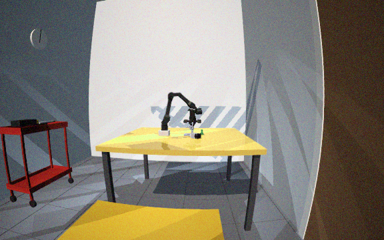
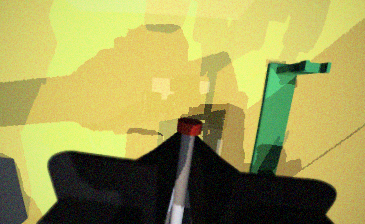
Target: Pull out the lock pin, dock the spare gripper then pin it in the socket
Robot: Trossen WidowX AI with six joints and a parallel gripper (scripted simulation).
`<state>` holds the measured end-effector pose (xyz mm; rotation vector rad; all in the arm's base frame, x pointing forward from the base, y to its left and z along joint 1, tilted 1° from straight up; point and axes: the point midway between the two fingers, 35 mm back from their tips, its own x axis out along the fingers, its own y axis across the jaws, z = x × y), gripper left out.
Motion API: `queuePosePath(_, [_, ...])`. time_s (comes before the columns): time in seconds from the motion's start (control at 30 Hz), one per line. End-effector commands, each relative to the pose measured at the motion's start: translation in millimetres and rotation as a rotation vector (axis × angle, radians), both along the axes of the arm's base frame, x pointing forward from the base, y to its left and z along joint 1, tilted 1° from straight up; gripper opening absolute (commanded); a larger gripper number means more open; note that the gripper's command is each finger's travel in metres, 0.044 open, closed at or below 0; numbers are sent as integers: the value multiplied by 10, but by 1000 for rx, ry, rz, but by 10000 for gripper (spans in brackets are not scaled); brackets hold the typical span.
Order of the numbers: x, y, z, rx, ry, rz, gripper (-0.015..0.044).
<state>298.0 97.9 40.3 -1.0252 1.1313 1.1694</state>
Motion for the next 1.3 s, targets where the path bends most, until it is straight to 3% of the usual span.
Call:
queuePosePath(0.0, [11,44,15,6,0,-3,0])
queuePosePath(1.27, [46,311,25,1,5,-2,0])
